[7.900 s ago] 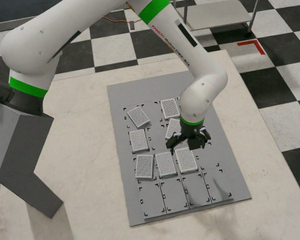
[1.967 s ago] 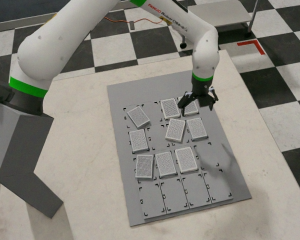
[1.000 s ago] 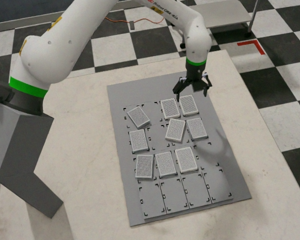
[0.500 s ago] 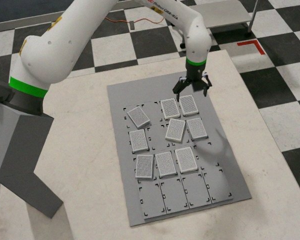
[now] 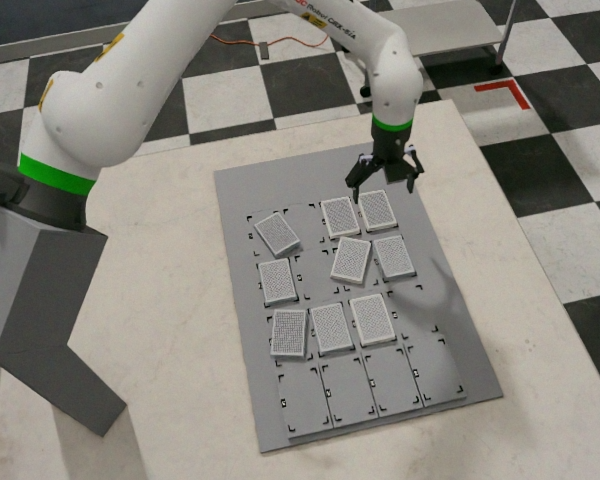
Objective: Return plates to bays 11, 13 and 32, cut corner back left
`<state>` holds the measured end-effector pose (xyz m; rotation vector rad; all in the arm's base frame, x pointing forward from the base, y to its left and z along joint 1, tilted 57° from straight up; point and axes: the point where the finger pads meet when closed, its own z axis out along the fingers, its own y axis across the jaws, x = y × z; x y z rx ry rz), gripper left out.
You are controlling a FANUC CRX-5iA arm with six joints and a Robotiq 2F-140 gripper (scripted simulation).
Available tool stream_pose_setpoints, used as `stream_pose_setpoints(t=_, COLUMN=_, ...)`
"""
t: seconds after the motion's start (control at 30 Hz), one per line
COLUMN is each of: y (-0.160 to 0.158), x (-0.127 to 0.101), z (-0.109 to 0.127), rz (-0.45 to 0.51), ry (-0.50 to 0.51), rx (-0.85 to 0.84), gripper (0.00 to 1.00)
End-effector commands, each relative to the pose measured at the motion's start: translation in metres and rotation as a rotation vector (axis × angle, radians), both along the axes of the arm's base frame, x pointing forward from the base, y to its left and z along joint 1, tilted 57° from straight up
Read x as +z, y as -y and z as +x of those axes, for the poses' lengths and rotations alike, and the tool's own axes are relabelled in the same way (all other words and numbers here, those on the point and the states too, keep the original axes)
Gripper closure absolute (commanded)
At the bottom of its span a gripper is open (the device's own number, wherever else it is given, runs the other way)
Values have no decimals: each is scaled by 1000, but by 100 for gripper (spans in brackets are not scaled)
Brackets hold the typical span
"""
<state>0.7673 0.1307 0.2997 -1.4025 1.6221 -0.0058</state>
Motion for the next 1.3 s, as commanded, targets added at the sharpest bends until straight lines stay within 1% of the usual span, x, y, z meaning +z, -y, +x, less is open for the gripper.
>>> stream_pose_setpoints(t=0.0, y=1, x=1, z=0, rz=0, ry=2, rx=-1, gripper=0)
stream_pose_setpoints(t=0.43, y=1, x=1, z=0, rz=0, ry=2, rx=-1, gripper=0)
stream_pose_setpoints(t=0.83, y=-26, x=-28, z=-26, rz=-256, ry=220, rx=216, gripper=0)
stream_pose_setpoints(t=0.9, y=-26, x=-28, z=-26, rz=-256, ry=220, rx=216, gripper=0)
stream_pose_setpoints(t=1.27, y=-50, x=-56, z=-51, rz=-490, ry=420, rx=415, gripper=0)
